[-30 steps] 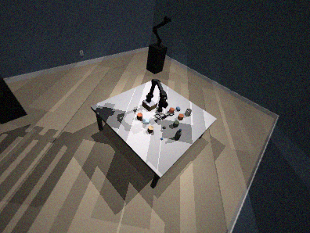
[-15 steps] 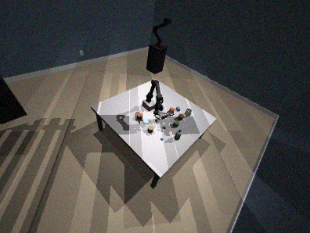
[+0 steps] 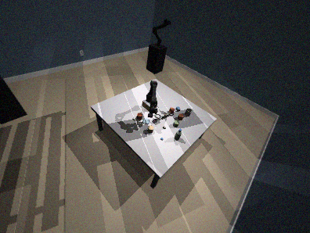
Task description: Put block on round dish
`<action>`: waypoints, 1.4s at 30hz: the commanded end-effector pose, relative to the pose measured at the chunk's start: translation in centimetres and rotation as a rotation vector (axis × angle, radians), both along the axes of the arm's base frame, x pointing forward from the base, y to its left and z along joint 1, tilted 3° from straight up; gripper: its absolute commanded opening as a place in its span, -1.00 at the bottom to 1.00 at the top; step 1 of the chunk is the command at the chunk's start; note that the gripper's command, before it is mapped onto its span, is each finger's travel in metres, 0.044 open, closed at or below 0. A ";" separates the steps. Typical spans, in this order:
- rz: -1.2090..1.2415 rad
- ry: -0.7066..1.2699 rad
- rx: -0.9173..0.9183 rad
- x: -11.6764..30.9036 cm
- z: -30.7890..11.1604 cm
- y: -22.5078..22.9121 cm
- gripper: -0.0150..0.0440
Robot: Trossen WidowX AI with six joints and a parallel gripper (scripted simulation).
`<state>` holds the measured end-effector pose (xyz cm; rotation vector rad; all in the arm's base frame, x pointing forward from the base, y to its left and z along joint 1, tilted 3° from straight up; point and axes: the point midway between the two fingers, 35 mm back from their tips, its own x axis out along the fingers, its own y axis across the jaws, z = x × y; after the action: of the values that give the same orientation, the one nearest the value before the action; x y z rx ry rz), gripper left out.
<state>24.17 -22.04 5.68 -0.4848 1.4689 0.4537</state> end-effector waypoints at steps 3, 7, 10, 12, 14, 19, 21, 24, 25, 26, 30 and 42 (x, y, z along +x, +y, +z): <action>0.005 -0.006 0.003 -1.6 -1.7 -1.9 -0.49; 0.006 -0.008 0.003 -2.6 -2.7 -2.8 -0.49; 0.006 -0.008 0.003 -2.7 -3.0 -2.9 -0.49; 0.006 -0.008 0.003 -2.6 -3.7 -2.9 -0.49; 0.006 -0.008 0.003 -2.5 -4.7 -2.9 -0.49; 0.006 -0.008 0.003 -2.5 -6.8 -2.9 -0.49; 0.006 -0.008 0.003 -2.5 -6.9 -2.9 -0.49; 0.006 -0.008 0.003 -2.4 -7.0 -2.9 -0.49; 0.006 -0.008 0.003 -2.4 -7.1 -2.9 -0.49; 0.006 -0.008 0.003 -2.4 -7.3 -2.9 -0.49; 0.006 -0.008 0.004 -2.4 -7.9 -2.9 -0.49; 0.005 -0.004 0.004 -2.4 -8.5 -2.9 -0.05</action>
<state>21.72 -24.88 -2.87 -0.4859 1.4629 0.4599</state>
